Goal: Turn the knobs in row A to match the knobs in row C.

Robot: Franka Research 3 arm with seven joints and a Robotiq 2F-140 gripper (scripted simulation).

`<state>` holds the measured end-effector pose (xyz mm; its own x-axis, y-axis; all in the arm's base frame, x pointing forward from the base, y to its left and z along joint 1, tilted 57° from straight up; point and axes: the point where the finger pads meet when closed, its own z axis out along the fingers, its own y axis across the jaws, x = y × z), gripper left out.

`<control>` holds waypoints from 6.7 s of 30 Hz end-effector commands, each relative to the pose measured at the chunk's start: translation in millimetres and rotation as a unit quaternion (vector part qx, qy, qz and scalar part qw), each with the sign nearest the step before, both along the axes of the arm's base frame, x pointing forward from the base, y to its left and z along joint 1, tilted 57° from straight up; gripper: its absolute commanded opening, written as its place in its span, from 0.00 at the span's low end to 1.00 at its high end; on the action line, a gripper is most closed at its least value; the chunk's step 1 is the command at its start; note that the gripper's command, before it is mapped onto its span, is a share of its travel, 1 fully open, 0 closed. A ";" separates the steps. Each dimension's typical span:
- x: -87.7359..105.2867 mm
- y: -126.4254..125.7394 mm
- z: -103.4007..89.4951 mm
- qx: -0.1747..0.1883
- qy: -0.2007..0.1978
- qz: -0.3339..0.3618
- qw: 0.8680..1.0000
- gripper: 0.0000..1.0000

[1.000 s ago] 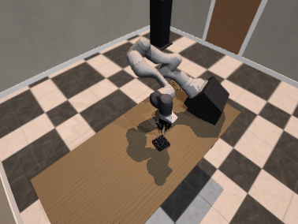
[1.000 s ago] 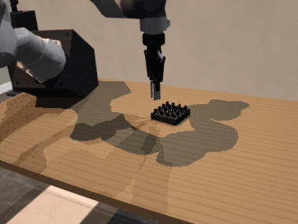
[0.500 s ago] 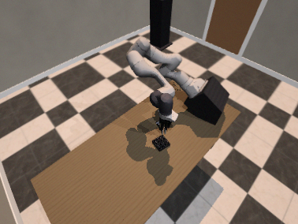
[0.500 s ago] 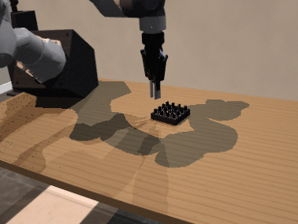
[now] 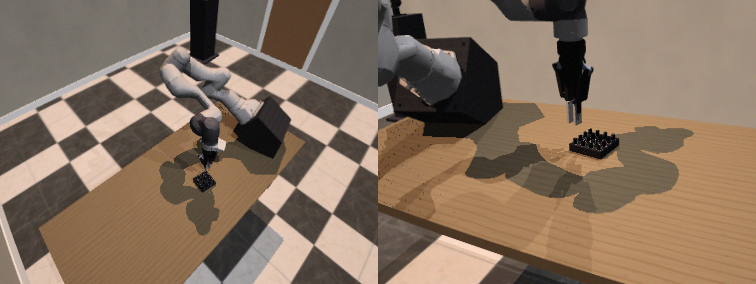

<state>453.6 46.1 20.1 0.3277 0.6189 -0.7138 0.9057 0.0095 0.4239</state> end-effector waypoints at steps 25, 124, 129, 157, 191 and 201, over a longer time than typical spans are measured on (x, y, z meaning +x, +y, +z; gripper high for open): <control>-0.8 0.9 5.7 -0.052 0.144 0.106 0.983 0.12; 13.0 -34.0 -18.6 -0.053 0.142 0.104 0.983 0.12; 13.0 -34.0 -18.6 -0.053 0.142 0.104 0.983 0.12; 13.1 -34.0 -18.6 -0.053 0.142 0.104 0.983 0.12; 14.8 -33.7 -18.3 -0.053 0.142 0.104 0.983 0.12; 14.8 -33.7 -18.3 -0.053 0.142 0.104 0.983 0.12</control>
<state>466.6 13.3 2.0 -0.0233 0.5681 -0.8226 0.9613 0.2388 0.1376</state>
